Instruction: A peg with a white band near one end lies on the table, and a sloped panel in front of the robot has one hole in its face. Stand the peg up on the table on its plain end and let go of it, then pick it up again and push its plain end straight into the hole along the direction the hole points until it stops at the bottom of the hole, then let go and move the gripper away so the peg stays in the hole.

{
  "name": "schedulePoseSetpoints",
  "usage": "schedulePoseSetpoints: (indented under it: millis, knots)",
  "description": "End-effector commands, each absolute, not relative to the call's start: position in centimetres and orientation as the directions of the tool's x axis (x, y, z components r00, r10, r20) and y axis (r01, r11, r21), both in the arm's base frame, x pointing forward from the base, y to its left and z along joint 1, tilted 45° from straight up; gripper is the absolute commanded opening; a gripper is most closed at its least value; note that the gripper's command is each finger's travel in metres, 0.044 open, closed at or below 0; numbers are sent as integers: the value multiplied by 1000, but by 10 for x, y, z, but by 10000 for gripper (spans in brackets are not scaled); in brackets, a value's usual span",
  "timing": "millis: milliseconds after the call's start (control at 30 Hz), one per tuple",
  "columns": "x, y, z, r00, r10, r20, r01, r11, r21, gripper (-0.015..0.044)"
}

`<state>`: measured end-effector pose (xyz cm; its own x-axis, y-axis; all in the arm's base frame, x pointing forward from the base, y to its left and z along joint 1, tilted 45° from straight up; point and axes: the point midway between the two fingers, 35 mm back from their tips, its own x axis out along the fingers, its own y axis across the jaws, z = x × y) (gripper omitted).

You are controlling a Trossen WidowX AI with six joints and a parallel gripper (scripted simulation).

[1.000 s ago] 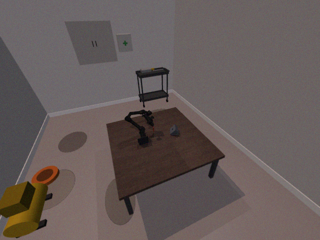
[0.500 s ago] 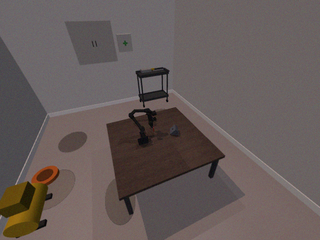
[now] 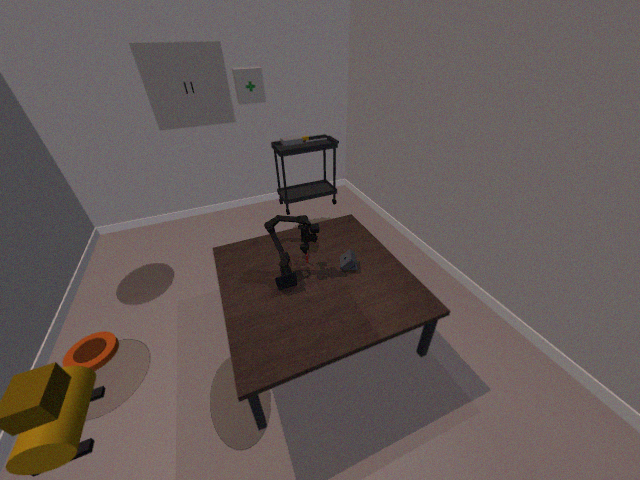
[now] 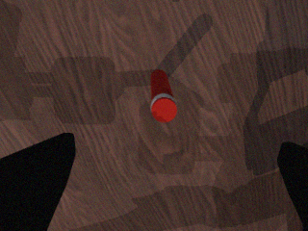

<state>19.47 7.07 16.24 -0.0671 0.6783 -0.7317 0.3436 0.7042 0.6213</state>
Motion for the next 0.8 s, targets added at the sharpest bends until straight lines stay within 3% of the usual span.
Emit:
schedulePoseSetpoints:
  millis: [0,767]
  knots:
    - [198,71,166,-61,701,-710,345,683,644,440]
    - [198,92,143,-60,699,-712,376,677,633,440]
